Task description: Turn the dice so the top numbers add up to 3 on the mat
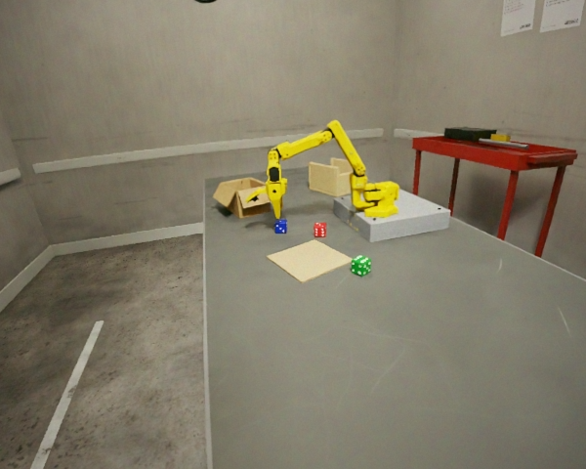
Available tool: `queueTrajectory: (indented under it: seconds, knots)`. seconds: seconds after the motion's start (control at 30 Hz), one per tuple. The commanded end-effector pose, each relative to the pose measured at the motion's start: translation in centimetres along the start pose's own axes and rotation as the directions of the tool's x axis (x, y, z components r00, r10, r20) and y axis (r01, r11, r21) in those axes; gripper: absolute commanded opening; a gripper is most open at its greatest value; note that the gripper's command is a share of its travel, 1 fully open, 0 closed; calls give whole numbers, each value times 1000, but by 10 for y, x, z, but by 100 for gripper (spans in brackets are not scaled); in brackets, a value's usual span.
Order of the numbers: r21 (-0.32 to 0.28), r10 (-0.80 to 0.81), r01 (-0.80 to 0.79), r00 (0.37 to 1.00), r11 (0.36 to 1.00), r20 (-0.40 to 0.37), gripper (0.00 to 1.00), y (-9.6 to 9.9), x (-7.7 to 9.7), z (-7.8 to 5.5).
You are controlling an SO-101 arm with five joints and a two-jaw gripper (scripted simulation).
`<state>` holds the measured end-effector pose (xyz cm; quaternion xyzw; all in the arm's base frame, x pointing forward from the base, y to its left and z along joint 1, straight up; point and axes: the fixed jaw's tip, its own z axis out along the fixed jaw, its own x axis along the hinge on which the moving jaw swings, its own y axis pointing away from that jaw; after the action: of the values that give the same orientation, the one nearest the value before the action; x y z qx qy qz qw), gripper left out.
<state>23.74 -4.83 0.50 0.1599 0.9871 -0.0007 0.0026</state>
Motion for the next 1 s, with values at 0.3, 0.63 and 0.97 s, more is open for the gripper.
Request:
queueTrajectory:
  seconds: [0.3, 0.63, 0.97]
  knots:
    - [0, 5, -5, 1000, 1000, -13, 35, -2, 1, 24]
    - [0, 5, -5, 1000, 1000, -13, 35, -2, 2, 36]
    - [0, 5, -5, 1000, 1000, -13, 35, -2, 3, 40]
